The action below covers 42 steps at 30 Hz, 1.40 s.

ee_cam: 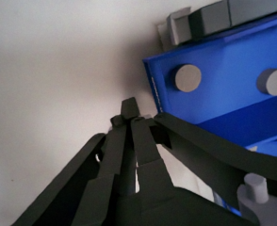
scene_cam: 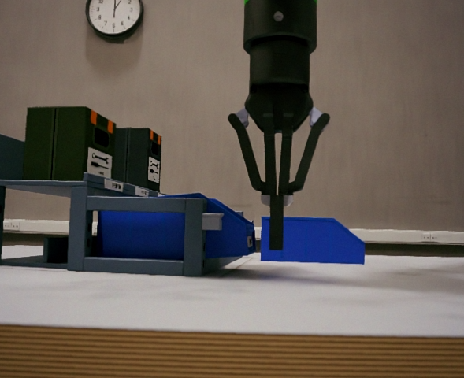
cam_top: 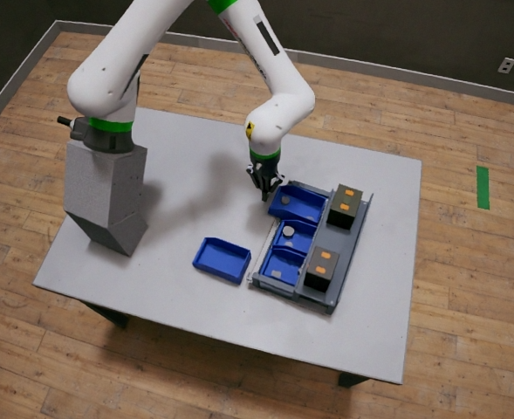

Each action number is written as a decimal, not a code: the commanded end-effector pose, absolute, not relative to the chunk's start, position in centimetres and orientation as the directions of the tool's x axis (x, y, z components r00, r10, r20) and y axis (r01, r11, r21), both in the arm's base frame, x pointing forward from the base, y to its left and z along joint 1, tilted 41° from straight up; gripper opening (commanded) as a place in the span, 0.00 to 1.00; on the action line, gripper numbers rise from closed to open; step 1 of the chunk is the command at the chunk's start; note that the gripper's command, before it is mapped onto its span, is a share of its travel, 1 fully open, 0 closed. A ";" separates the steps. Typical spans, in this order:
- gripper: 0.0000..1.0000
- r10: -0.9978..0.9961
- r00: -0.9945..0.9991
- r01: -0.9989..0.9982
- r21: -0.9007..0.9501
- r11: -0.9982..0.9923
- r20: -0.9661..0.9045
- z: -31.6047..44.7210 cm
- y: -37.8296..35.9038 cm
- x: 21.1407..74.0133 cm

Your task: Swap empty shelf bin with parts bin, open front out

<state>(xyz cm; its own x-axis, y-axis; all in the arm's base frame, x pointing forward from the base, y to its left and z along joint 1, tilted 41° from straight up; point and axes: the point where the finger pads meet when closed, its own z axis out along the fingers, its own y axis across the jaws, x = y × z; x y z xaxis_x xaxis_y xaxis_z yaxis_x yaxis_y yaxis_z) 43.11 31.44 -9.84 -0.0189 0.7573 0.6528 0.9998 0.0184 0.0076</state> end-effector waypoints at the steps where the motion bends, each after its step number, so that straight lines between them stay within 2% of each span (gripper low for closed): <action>1: 0.10 0.757 -0.019 1.000 0.009 0.018 0.653 -10.0 31.6 43.2; 42: 0.10 0.757 -0.019 1.000 0.009 0.018 0.653 -10.3 31.8 43.2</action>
<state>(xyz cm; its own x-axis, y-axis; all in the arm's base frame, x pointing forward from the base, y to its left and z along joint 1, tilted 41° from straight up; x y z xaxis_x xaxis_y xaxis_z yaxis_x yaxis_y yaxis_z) 43.17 31.86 -10.34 -0.0189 0.7573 0.6528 0.9998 0.0185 0.0075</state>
